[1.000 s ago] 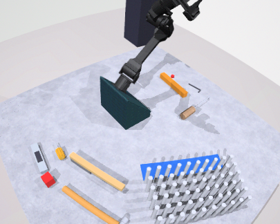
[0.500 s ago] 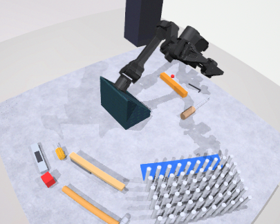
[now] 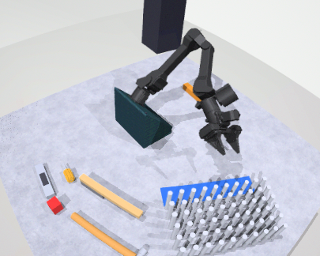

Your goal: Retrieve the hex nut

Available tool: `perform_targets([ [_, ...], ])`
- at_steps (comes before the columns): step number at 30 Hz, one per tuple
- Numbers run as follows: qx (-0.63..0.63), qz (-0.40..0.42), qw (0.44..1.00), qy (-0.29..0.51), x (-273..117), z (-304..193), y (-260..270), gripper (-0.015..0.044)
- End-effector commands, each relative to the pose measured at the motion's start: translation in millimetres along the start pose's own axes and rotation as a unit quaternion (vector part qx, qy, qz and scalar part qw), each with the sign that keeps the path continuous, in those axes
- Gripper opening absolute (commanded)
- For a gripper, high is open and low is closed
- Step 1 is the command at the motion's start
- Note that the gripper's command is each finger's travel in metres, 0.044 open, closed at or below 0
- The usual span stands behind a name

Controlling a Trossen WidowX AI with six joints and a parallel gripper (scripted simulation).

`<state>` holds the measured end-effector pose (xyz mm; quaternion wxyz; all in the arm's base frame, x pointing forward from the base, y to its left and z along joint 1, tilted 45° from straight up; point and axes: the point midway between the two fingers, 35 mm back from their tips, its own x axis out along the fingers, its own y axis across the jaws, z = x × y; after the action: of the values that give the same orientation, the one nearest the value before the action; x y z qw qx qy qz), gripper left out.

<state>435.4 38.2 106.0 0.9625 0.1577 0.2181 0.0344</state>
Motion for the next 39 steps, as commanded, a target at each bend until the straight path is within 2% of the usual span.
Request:
perform_targets([
  [1, -0.004, 0.003, 0.999, 0.049, 2, -40, 19, 0.0440],
  [34, -0.004, 0.003, 0.999, 0.049, 2, -40, 19, 0.0440],
  [36, 0.025, 0.019, 0.997, 0.067, -1, -43, 25, 0.0440],
  [39, 0.152, 0.078, 0.974, 0.150, -18, -56, 52, 0.0440],
])
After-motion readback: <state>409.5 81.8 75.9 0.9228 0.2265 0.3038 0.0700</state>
